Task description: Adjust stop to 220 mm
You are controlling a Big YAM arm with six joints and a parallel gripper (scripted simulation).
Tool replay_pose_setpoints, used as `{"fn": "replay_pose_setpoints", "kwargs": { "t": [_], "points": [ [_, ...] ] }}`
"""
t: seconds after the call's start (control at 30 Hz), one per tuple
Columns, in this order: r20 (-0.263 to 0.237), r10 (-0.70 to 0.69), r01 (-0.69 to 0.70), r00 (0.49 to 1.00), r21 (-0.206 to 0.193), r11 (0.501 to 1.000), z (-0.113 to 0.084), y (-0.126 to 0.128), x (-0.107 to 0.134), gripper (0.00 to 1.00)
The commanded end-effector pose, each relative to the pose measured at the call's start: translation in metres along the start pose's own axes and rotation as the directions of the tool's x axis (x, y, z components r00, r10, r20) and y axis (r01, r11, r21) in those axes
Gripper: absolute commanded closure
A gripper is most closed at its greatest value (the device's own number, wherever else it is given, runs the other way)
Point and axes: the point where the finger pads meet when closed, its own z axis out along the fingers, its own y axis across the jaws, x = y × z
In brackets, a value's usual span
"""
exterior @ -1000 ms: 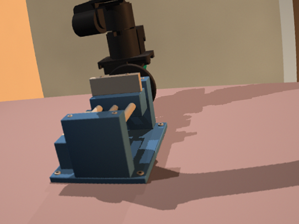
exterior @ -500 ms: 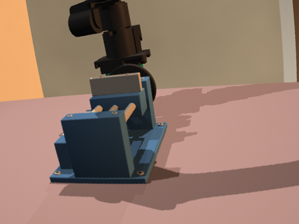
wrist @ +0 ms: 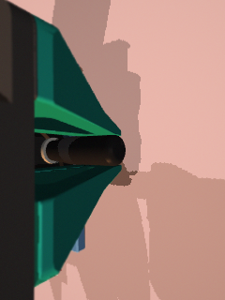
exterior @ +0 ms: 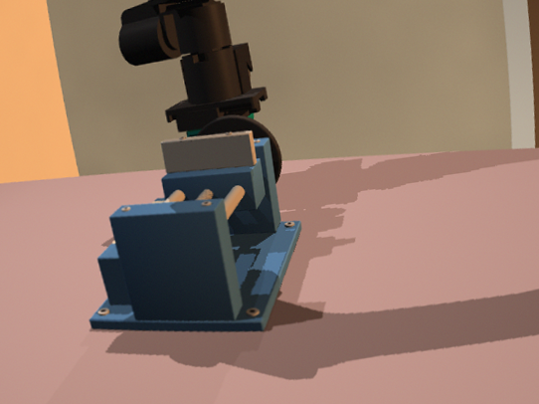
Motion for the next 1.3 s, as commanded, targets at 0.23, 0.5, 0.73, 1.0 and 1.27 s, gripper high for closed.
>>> {"fn": "replay_pose_setpoints", "kwargs": {
  "t": [0.23, 0.5, 0.73, 1.0, 1.27],
  "points": [
    [0.021, 0.002, 0.001, 1.0, -0.105, 0.995, -0.04, 0.053, -0.003, 0.94],
    [0.022, 0.002, 0.0, 1.0, -0.111, 0.994, -0.052, 0.063, -0.003, 0.94],
    [0.023, 0.002, 0.0, 1.0, -0.116, 0.993, -0.053, 0.064, -0.003, 0.94],
    [0.022, 0.002, 0.0, 1.0, -0.108, 0.994, -0.069, 0.06, -0.002, 0.94],
    [0.027, 0.003, 0.0, 1.0, -0.131, 0.991, -0.073, 0.065, -0.004, 0.94]
  ]
}}
